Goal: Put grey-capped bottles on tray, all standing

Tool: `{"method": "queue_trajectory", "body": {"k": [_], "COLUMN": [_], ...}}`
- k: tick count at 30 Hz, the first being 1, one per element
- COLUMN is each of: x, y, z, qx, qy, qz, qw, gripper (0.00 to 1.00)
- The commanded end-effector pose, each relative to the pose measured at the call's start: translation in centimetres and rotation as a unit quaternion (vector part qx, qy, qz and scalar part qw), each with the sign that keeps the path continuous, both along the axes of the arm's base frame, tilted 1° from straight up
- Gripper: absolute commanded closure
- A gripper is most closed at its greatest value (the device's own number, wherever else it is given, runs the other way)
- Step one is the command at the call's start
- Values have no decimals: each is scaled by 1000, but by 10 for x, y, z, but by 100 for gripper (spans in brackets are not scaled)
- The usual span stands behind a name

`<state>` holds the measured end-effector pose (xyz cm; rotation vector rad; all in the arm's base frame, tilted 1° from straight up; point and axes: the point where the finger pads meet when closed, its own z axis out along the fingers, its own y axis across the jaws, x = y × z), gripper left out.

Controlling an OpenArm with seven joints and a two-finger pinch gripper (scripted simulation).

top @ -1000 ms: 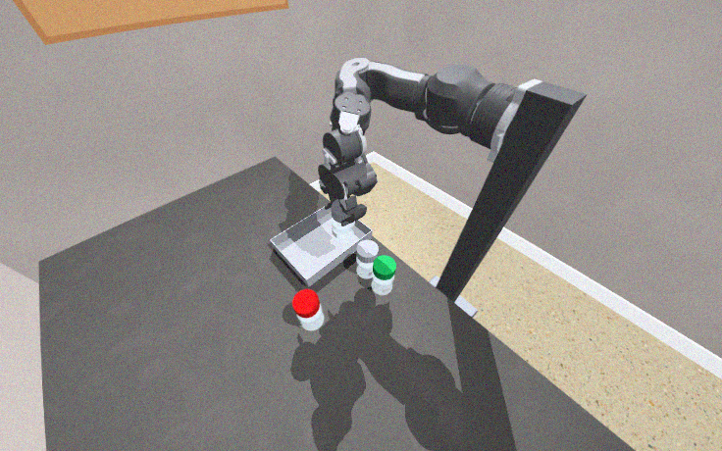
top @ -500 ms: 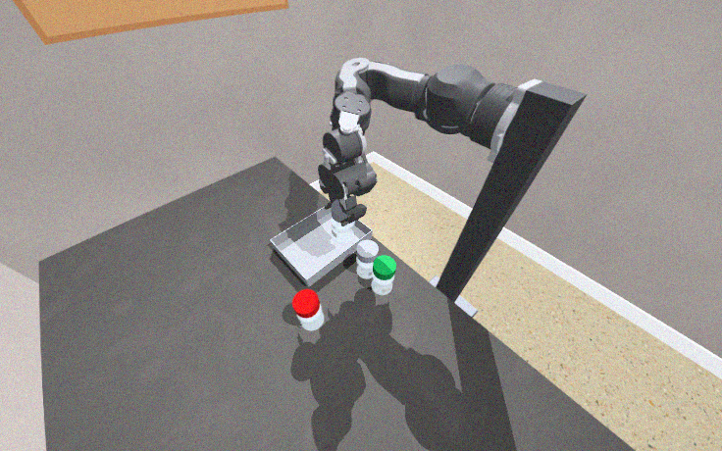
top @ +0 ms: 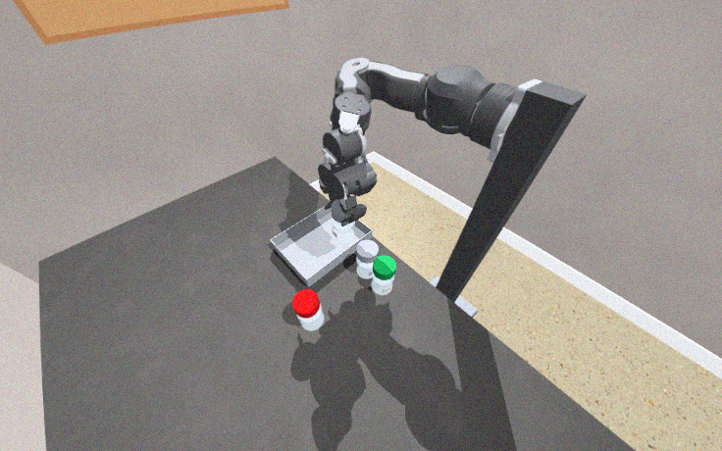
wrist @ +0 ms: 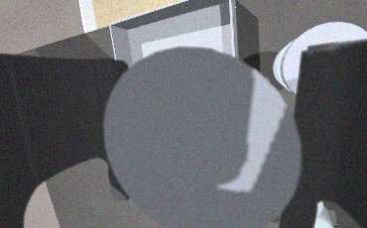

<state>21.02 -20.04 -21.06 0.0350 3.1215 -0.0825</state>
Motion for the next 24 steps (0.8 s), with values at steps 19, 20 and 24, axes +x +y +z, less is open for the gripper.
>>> {"method": "queue_trajectory", "body": {"k": [19, 20, 24], "x": [0, 0, 1], "y": [0, 0, 0], "z": [1, 1, 1], "qx": [21, 21, 0], "qy": [13, 13, -2], "qz": [28, 28, -1], "qw": [999, 999, 1000], "gripper": [100, 100, 100]}}
